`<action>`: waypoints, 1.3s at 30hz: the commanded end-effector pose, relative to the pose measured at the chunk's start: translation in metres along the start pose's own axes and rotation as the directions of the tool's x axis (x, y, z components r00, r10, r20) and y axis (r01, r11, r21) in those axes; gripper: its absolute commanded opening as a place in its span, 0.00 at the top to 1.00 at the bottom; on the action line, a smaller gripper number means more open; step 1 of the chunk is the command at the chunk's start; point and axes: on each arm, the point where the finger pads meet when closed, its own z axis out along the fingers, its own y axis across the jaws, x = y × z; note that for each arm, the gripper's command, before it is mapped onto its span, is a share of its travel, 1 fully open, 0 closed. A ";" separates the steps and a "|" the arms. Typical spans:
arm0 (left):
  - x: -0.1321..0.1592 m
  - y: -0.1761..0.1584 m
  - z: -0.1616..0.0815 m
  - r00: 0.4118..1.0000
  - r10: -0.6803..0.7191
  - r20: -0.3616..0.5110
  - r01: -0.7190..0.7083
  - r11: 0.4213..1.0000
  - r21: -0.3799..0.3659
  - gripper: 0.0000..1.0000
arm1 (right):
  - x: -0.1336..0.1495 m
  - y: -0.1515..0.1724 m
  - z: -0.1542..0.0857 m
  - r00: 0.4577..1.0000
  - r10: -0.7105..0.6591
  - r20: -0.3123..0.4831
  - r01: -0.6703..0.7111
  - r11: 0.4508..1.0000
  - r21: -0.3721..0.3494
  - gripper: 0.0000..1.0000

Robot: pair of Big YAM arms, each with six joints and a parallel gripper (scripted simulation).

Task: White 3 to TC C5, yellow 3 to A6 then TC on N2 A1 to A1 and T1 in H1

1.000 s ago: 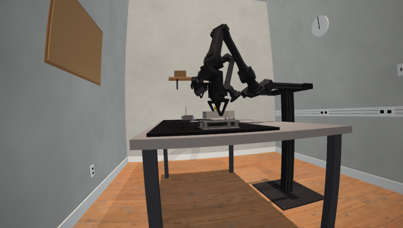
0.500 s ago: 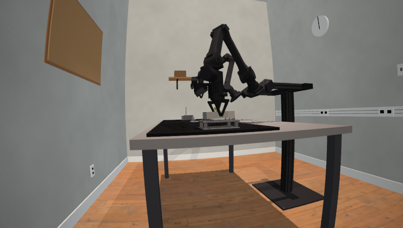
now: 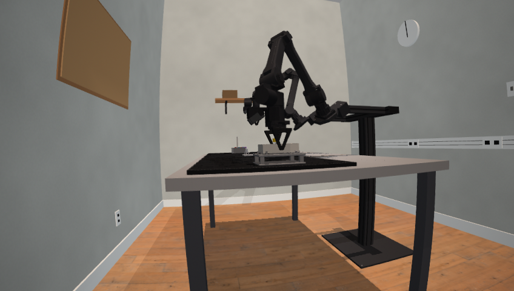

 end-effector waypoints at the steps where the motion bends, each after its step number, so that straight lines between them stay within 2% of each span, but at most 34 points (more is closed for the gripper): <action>1: -0.030 0.018 -0.028 0.998 0.022 0.057 -0.019 0.998 -0.054 1.00 | -0.010 -0.003 -0.008 1.000 0.015 0.019 -0.015 1.000 0.003 0.76; 12: -0.026 0.015 -0.011 0.999 0.017 0.044 -0.015 0.999 -0.038 1.00 | -0.010 -0.003 -0.008 1.000 0.015 0.019 -0.015 1.000 0.003 0.76; 37: -0.026 0.014 -0.007 0.999 0.012 0.042 -0.010 0.999 -0.036 1.00 | -0.010 -0.003 -0.008 1.000 0.015 0.019 -0.015 1.000 0.003 0.76; 38: -0.026 0.014 -0.007 0.999 0.012 0.042 -0.010 0.999 -0.036 0.00 | -0.010 -0.003 -0.008 1.000 0.015 0.019 -0.015 1.000 0.003 0.76; 39: -0.026 0.014 -0.007 0.999 0.012 0.042 -0.010 0.999 -0.036 0.00 | -0.010 -0.003 -0.008 1.000 0.015 0.019 -0.015 1.000 0.003 0.76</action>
